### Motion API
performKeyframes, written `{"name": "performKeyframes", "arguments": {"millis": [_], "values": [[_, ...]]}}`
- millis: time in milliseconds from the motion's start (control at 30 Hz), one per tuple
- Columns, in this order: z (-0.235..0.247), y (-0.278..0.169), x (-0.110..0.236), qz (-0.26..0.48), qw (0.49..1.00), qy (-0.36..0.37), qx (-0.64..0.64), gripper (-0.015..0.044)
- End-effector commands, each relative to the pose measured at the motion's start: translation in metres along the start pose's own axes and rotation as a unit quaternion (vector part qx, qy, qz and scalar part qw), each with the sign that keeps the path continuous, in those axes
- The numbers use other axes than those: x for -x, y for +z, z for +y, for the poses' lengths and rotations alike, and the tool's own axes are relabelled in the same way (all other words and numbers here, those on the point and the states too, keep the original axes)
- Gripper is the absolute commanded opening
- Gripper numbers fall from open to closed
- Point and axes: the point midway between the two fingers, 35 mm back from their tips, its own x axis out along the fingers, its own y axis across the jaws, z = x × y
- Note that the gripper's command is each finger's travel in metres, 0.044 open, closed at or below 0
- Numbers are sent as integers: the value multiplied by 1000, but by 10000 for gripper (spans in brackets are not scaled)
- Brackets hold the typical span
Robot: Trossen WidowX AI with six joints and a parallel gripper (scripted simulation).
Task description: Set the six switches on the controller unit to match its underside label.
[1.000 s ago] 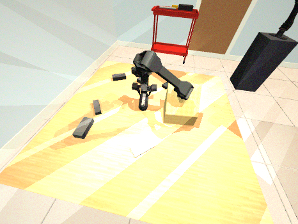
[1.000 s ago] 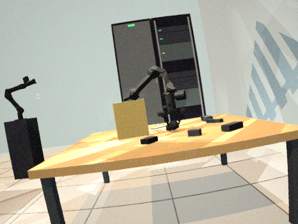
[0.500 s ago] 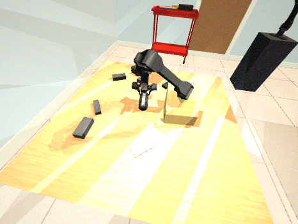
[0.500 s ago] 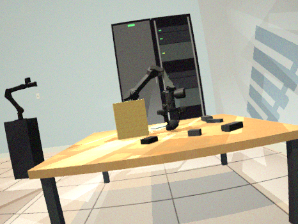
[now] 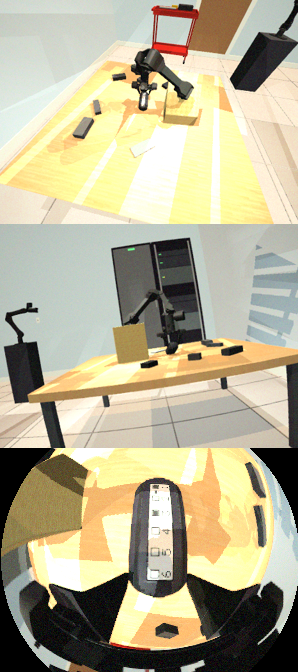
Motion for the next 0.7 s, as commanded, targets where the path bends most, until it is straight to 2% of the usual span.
{"name": "performKeyframes", "arguments": {"millis": [0, 667], "values": [[0, 3, 3, 0, 1000, 0, 3, 335], [0, 13, 16, 0, 1000, 0, 3, 335]]}}
